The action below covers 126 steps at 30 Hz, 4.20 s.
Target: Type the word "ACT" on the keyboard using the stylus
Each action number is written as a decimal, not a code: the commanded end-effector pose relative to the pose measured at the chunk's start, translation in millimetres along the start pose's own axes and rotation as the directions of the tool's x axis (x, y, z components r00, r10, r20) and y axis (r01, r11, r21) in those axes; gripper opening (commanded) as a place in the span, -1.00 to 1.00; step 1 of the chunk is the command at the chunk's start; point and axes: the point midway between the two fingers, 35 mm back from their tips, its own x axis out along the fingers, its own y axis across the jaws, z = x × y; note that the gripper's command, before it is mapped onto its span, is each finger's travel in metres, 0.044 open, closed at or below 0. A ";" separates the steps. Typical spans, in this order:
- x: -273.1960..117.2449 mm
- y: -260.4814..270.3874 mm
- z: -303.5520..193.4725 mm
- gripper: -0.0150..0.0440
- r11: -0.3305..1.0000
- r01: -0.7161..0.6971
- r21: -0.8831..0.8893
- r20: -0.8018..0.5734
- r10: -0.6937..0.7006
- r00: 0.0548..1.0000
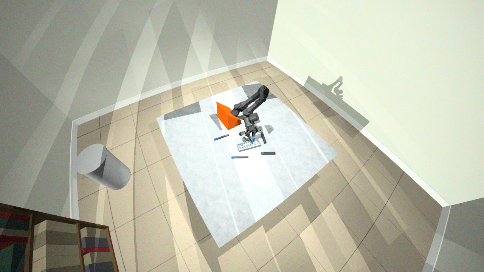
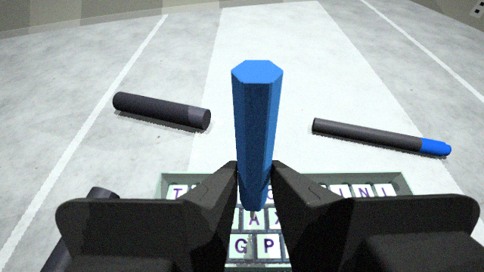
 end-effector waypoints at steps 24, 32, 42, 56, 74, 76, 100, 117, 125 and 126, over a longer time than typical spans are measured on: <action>-10.2 -2.3 19.9 -0.22 1.000 0.009 0.006 -0.001 -0.009 1.000; -20.5 -2.0 34.1 -0.22 1.000 0.007 0.005 0.000 -0.007 1.000; -17.0 -19.8 34.1 -0.32 0.982 0.157 0.106 0.000 -0.158 0.987; -27.5 -47.1 44.0 -0.49 0.865 0.429 0.262 0.011 -0.447 0.895; -21.9 -46.9 33.3 -0.49 0.865 0.428 0.262 0.011 -0.446 0.895; -20.8 -46.8 30.8 -0.49 0.865 0.428 0.262 0.011 -0.446 0.895; -10.7 -47.1 12.5 -0.31 0.865 0.428 0.263 0.010 -0.446 0.895; -9.7 -47.9 11.6 -0.22 0.864 0.428 0.263 0.009 -0.446 0.895; -9.7 -47.6 11.6 -0.22 0.864 0.428 0.263 0.009 -0.446 0.895; -9.8 -47.0 11.6 -0.22 0.864 0.428 0.263 0.009 -0.446 0.895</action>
